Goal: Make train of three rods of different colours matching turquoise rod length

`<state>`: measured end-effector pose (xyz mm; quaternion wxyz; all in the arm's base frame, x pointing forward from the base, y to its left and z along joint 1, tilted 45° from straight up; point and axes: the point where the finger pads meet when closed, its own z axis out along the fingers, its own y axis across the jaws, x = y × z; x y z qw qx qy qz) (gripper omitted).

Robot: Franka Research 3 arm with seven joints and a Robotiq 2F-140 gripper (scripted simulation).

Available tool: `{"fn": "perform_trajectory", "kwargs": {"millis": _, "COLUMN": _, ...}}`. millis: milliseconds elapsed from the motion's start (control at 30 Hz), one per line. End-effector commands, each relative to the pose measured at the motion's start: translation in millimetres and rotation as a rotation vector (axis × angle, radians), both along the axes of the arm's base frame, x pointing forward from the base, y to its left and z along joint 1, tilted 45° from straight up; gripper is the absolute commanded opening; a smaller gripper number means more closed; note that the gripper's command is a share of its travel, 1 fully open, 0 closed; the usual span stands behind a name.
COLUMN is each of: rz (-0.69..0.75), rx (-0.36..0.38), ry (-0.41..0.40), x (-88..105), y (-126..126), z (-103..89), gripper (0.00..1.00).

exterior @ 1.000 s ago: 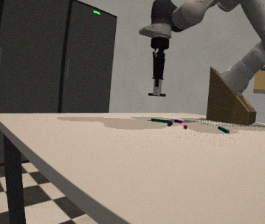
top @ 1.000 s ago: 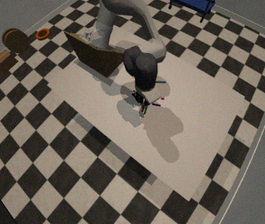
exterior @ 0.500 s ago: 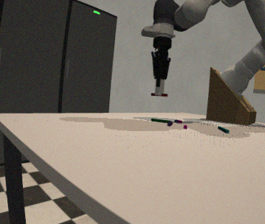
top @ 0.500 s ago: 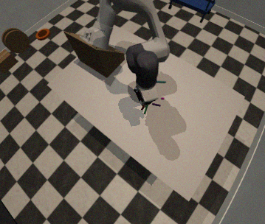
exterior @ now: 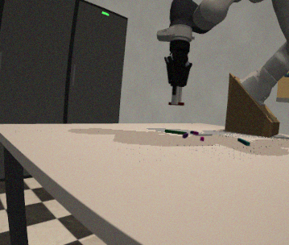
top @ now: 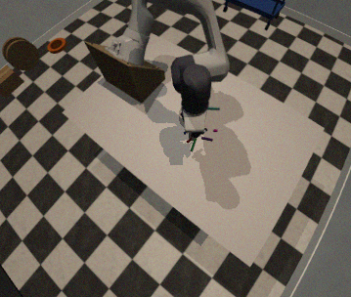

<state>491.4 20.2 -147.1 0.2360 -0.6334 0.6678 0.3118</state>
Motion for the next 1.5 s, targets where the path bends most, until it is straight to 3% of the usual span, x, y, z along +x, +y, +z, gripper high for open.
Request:
{"fn": "perform_trajectory", "kwargs": {"millis": 0, "rz": -0.119, "rx": -0.016, "ry": 0.117, "x": 0.6, "y": 2.8, "z": 2.5, "gripper": 0.03}}
{"fn": "perform_trajectory", "kwargs": {"millis": 1467, "rz": -0.689, "rx": -0.078, "ry": 0.703, "x": -10.6, "y": 22.3, "z": 23.4, "gripper": 0.03}}
